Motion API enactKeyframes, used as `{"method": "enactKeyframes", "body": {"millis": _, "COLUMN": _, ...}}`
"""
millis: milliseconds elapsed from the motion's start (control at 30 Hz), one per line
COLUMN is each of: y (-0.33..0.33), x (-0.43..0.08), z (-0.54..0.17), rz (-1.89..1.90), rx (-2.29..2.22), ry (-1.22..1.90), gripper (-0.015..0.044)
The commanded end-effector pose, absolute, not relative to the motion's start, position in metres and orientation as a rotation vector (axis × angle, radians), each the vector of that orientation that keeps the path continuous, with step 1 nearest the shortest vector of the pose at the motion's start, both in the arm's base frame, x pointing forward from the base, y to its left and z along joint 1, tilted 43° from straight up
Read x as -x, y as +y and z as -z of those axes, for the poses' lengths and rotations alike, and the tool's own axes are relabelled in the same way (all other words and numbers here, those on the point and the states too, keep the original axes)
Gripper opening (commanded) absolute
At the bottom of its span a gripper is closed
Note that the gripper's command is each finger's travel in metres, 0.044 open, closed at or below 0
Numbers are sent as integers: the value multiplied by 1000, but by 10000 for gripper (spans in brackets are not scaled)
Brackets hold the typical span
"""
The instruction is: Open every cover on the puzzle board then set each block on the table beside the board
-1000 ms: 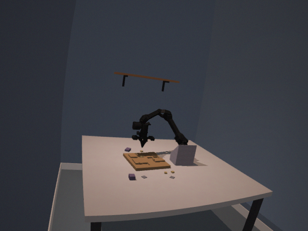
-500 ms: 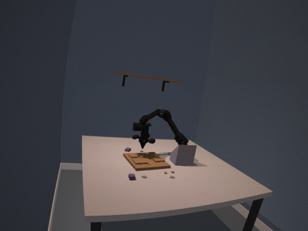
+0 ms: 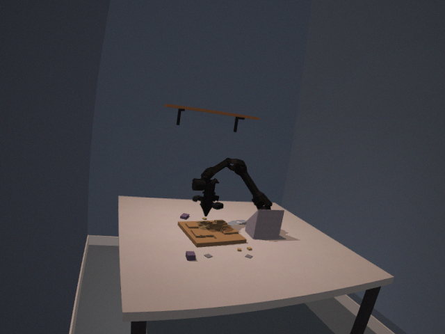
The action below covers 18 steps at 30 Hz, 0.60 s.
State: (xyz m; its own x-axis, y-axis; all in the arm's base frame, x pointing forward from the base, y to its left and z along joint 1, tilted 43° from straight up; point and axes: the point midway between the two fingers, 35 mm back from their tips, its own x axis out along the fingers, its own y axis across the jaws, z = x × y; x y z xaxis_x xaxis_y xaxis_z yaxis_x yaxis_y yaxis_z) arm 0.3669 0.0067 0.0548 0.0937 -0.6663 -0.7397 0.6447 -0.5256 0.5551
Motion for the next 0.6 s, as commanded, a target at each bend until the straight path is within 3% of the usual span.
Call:
{"method": "enactKeyframes", "body": {"millis": 0, "y": 1, "x": -368, "z": -47, "rz": 1641, "rx": -1362, "ry": -34, "gripper": 0}}
{"method": "enactKeyframes", "body": {"millis": 567, "y": -28, "x": -371, "z": -18, "rz": 1640, "rx": -1361, "ry": -37, "gripper": 0}}
